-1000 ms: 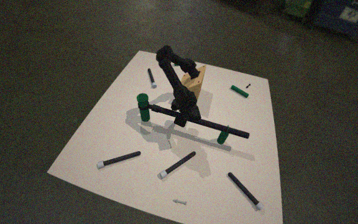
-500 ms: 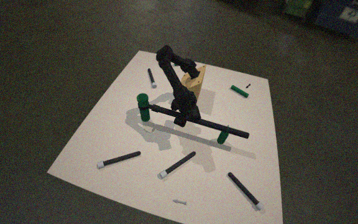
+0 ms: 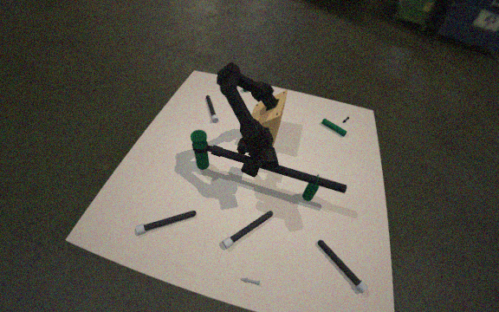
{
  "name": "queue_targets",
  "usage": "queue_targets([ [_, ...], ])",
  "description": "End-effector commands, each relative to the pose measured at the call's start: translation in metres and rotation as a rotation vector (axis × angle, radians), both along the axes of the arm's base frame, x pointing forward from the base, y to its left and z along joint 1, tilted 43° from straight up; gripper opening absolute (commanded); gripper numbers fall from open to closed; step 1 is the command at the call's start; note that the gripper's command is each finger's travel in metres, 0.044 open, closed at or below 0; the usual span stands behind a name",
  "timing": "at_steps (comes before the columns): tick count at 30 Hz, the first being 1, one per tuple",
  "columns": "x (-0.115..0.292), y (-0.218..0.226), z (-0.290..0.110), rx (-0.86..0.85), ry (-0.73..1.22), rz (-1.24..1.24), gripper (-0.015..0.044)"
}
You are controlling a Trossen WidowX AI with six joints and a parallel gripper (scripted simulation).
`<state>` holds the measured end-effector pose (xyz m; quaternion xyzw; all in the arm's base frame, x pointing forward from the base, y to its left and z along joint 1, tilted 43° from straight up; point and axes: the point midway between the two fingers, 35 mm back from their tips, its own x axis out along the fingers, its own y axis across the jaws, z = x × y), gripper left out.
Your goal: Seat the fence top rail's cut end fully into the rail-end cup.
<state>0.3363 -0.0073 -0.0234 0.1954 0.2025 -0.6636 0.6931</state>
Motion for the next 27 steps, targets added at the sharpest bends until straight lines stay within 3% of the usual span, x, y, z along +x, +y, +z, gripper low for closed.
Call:
queue_targets([
  [1, 0.001, -0.001, 0.006, -0.007, -0.005, 0.006, 0.0000],
  [27, 0.004, -0.009, 0.019, -0.008, -0.005, 0.006, 0.0000],
])
